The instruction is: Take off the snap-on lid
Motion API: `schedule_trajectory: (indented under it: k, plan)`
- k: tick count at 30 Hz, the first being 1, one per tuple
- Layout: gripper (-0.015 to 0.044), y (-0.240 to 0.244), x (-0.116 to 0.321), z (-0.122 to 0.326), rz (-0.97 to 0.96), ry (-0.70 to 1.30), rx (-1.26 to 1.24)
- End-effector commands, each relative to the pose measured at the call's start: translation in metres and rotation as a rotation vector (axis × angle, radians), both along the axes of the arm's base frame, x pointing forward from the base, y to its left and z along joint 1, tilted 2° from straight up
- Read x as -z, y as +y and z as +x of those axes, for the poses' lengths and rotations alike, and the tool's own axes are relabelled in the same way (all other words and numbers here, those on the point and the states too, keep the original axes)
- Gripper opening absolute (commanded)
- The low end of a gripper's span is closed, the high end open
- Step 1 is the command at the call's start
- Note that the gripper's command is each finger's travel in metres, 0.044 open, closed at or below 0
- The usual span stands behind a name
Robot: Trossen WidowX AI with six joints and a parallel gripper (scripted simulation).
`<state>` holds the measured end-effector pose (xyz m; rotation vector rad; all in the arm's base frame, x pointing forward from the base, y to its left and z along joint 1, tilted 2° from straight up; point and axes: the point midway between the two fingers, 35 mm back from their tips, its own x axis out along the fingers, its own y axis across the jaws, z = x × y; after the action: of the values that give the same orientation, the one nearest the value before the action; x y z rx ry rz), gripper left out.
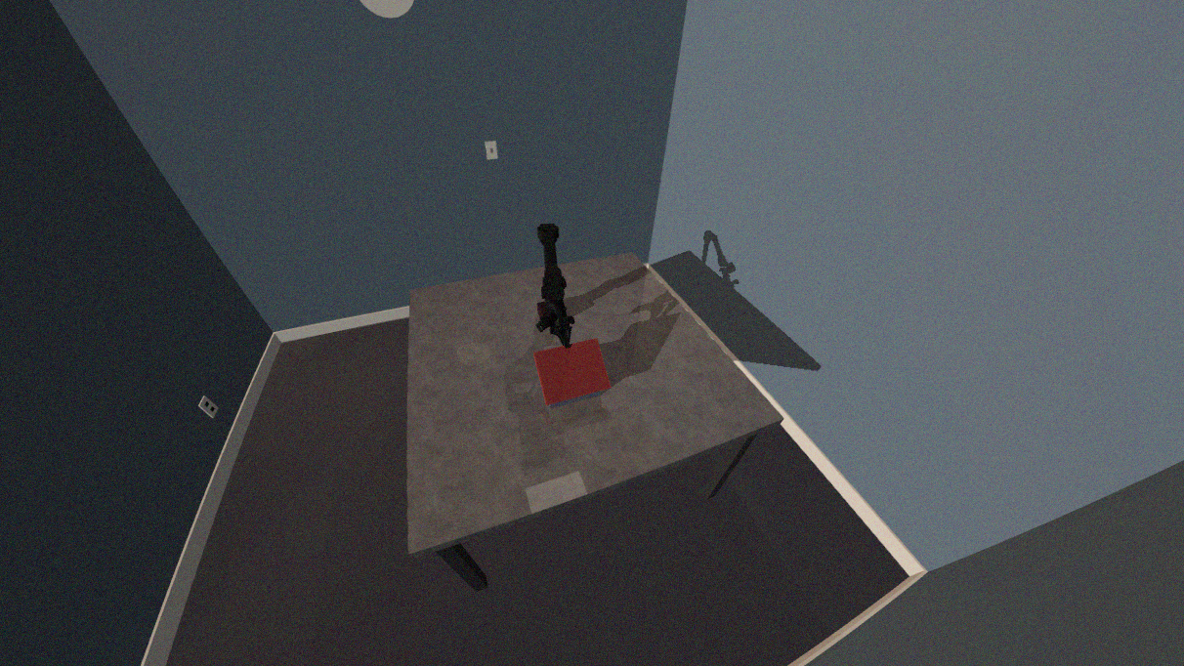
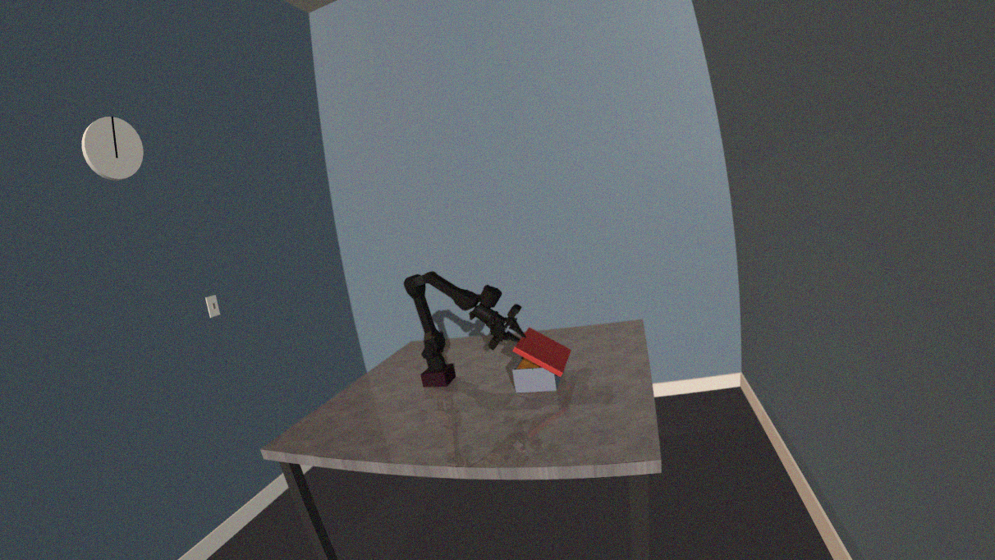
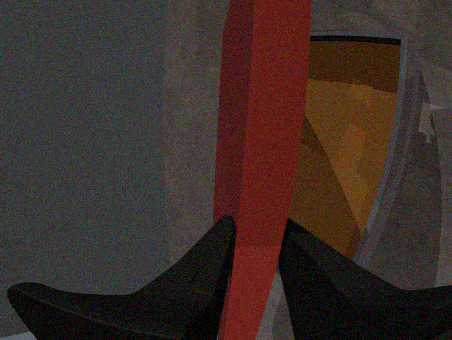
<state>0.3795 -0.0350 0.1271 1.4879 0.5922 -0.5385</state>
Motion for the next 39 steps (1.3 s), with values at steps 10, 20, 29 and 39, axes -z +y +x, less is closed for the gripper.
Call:
schedule_trajectory:
  k: [10,20,29,39]
  plan:
    - [0.0000,-0.001,-0.019,0.006,0.001,-0.009,0.005]
    - [0.0000,-0.001,-0.032,0.006,0.001,-0.009,0.005]
    - [0.0000,-0.001,-0.044,0.006,0.001,-0.009,0.005]
    - [0.0000,-0.001,-0.057,0.007,0.001,-0.009,0.005]
